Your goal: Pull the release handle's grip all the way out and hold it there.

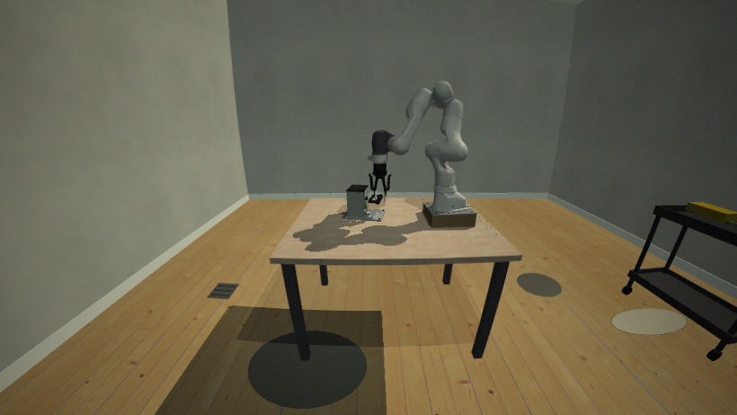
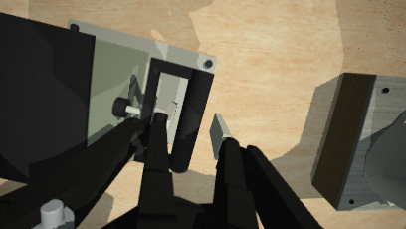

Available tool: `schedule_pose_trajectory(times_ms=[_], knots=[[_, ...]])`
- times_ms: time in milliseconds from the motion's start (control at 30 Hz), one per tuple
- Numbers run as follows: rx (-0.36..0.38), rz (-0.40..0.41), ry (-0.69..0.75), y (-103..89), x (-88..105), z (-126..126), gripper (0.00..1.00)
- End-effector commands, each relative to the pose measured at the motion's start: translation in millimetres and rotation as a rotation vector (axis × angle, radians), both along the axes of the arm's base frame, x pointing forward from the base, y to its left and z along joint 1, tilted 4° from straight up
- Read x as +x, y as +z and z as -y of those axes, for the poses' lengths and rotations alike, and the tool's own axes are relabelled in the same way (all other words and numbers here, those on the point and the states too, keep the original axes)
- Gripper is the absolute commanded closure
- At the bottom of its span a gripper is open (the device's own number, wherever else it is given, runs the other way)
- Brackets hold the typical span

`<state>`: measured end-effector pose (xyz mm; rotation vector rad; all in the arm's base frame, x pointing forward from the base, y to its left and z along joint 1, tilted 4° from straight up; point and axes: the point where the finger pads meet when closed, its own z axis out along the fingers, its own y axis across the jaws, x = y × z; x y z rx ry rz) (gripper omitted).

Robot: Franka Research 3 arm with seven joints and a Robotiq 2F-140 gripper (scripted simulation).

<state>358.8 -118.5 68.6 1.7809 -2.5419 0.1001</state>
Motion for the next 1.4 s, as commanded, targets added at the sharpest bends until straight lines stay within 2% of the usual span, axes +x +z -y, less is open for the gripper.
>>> schedule_pose_trajectory(times_ms=[0, 533, 1367], knots=[[0.006, 0.015, 0.010, -4.8, 5.1, -1, 0.68], [0.006, 0.015, 0.010, -15.8, 5.3, 0, 0.68], [0.006, 0.015, 0.010, -16.5, 5.3, 0, 0.68]])
